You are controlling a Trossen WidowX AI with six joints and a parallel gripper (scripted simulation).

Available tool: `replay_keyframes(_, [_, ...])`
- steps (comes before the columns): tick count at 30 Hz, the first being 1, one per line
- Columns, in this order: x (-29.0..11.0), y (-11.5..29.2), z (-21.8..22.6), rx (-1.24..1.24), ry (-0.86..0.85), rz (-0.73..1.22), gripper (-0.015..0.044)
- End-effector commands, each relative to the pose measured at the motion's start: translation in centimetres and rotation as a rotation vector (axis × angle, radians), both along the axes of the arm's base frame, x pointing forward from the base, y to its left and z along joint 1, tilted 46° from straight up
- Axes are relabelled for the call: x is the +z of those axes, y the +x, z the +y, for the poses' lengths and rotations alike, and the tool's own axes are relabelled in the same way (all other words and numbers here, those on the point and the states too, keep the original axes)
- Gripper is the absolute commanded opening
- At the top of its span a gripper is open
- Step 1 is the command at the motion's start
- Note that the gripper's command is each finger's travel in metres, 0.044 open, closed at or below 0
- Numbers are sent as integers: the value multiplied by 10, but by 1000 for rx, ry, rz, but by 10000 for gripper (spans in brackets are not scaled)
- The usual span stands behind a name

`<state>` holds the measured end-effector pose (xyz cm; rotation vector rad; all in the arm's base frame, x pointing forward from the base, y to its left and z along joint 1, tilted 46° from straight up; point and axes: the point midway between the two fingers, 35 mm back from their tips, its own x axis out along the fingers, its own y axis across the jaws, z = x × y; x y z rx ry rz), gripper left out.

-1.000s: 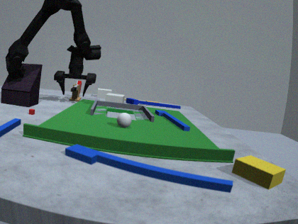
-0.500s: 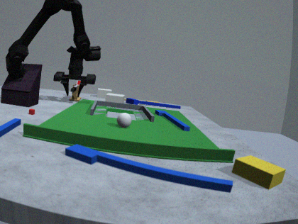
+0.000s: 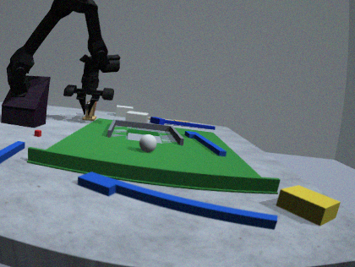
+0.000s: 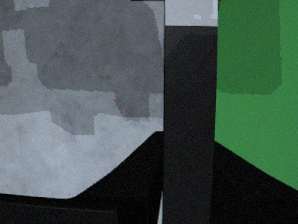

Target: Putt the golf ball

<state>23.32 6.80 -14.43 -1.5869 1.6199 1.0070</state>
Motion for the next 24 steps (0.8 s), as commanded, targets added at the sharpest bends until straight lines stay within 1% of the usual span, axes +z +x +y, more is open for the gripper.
replay_keyframes(1, [10, 4, 13, 2, 8, -6, 0])
replay_keyframes(12, [68, 4, 70, 2, 9, -3, 0])
replay_keyframes(15, [69, 4, 71, 2, 9, -3, 0])
replay_keyframes(16, [62, 4, 65, 11, 1, -2, 0])
replay_keyframes(17, [63, 5, 64, 3, 2, -6, 0])
replay_keyframes(24, [93, 27, 48, -176, 23, -109, 0])
